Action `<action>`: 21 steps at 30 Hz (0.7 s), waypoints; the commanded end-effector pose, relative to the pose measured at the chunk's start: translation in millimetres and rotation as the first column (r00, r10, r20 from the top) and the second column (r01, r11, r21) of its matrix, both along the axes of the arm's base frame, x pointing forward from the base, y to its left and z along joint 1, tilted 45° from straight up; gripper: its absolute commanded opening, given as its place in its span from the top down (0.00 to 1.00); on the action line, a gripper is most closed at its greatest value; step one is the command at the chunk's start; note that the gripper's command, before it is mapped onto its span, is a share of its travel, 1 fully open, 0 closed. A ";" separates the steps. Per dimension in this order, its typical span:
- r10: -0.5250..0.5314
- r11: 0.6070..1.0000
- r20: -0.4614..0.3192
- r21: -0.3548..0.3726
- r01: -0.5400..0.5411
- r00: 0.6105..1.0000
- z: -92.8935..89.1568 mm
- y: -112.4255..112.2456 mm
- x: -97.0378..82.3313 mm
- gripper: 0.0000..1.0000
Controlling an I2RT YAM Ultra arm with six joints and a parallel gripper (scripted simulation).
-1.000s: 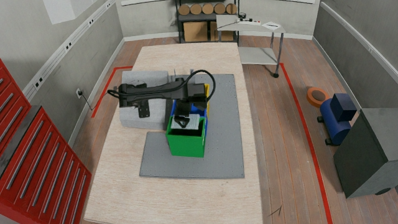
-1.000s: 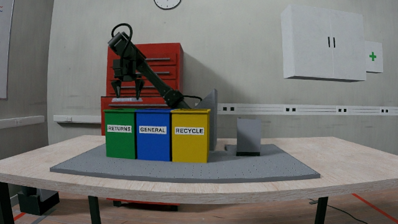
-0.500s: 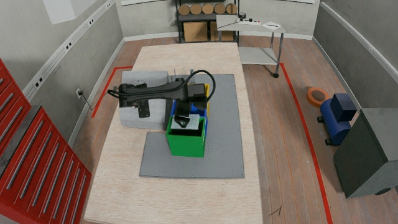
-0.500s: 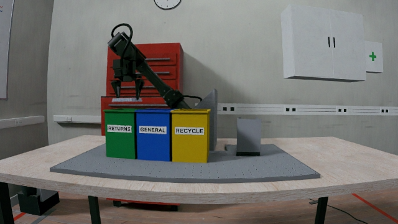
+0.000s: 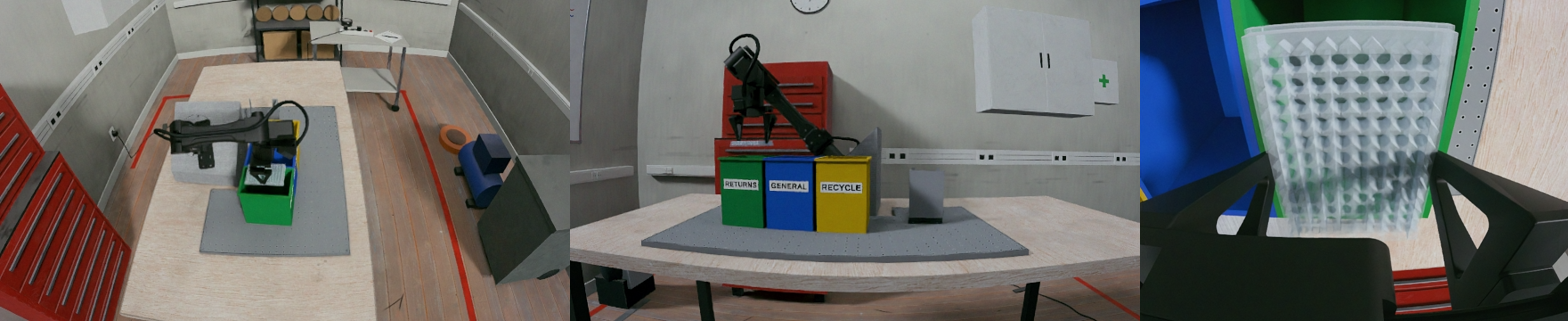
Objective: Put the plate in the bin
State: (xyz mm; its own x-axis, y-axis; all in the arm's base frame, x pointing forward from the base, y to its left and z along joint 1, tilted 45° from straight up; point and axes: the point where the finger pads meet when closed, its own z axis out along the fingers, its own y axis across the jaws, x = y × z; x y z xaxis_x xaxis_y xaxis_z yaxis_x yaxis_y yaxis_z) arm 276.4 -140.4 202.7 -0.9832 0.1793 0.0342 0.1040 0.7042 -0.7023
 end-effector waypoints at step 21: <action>0.010 1.000 0.031 -0.014 -0.010 0.999 7.1 -6.0 -5.1 1.00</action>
State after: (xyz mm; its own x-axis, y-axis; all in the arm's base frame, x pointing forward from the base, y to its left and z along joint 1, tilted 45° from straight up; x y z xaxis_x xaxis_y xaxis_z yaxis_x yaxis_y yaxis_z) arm 271.3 -145.7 201.1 -0.9806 0.1915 0.0427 0.1068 0.7036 -0.7026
